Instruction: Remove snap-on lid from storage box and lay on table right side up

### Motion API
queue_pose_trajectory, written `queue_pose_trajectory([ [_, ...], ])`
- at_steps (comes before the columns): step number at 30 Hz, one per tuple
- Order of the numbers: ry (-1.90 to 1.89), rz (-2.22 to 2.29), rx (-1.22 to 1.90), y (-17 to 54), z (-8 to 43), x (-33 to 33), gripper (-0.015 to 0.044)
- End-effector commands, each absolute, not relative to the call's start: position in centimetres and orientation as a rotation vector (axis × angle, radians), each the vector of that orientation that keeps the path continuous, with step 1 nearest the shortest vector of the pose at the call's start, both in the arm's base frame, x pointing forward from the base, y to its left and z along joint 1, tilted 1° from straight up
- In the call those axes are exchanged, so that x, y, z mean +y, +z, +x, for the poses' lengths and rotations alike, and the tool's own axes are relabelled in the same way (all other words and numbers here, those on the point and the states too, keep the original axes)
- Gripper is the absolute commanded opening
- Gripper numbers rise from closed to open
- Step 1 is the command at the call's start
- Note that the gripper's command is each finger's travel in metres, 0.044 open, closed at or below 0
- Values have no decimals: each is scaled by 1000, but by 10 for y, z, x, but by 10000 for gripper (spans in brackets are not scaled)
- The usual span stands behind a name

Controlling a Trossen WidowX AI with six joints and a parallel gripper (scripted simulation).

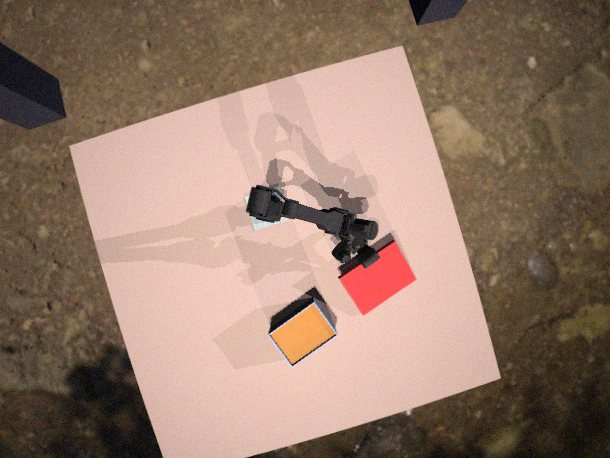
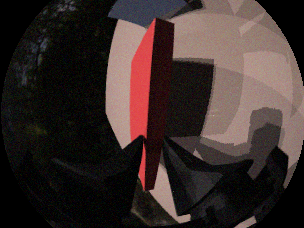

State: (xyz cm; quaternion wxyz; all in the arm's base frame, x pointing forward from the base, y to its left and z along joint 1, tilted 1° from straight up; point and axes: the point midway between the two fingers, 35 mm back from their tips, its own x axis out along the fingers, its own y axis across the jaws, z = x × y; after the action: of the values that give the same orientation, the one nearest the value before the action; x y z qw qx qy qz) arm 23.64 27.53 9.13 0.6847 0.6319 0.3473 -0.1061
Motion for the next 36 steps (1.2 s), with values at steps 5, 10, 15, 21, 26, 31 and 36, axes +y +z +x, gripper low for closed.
queue_pose_trajectory([
  [5, -243, 1410, 781, 88, 236, 275, 26],
  [10, -262, 1387, 793, 90, 237, 276, 158],
  [15, -262, 1387, 793, 90, 237, 276, 275],
  [21, -262, 1387, 793, 89, 228, 272, 406],
  [26, -263, 1387, 794, 88, 219, 269, 440],
  [31, -264, 1386, 795, 88, 210, 265, 440],
  [36, -264, 1386, 795, 88, 200, 262, 440],
])
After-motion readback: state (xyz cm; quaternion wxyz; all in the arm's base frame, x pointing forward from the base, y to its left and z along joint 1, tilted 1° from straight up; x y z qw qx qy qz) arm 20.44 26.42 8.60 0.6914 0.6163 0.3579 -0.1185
